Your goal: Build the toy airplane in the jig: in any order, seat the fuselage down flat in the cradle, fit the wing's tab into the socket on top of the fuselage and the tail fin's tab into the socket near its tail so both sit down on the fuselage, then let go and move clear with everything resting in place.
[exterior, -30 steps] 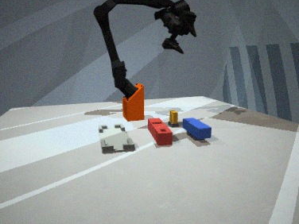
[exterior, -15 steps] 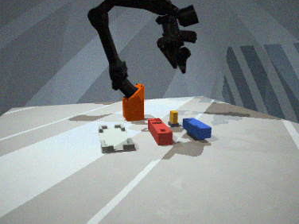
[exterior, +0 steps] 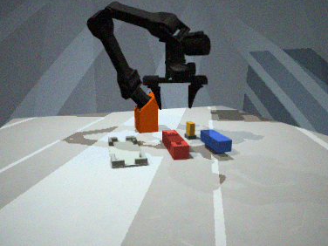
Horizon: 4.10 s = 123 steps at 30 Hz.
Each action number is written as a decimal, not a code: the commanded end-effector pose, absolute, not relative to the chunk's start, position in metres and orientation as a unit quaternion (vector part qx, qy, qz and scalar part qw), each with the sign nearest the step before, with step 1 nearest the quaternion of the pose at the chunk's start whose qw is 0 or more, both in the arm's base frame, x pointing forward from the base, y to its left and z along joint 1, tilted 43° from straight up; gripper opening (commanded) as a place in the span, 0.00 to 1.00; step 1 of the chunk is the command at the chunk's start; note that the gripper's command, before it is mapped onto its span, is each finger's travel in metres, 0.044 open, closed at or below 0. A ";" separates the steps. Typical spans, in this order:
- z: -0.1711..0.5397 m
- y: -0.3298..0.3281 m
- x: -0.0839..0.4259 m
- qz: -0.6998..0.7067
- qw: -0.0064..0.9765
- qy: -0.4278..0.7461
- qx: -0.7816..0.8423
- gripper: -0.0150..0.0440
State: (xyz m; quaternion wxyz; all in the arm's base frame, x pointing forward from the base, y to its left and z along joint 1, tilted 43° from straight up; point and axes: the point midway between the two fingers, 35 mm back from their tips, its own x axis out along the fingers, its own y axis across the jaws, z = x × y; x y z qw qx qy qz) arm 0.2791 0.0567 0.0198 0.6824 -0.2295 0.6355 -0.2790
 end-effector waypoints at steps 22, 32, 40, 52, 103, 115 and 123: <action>-0.032 0.006 0.278 -0.299 0.681 0.634 -0.210 1.00; -0.041 -0.002 0.279 -0.299 0.681 0.634 -0.210 1.00; -0.051 -0.011 0.279 -0.299 0.681 0.634 -0.210 1.00; -0.064 -0.024 0.279 -0.300 0.681 0.634 -0.211 1.00; -0.007 0.034 0.284 -0.296 0.682 0.636 -0.208 0.25; 0.022 0.058 0.278 -0.297 0.681 0.636 -0.209 0.25; 0.029 0.062 0.277 -0.297 0.681 0.636 -0.209 0.25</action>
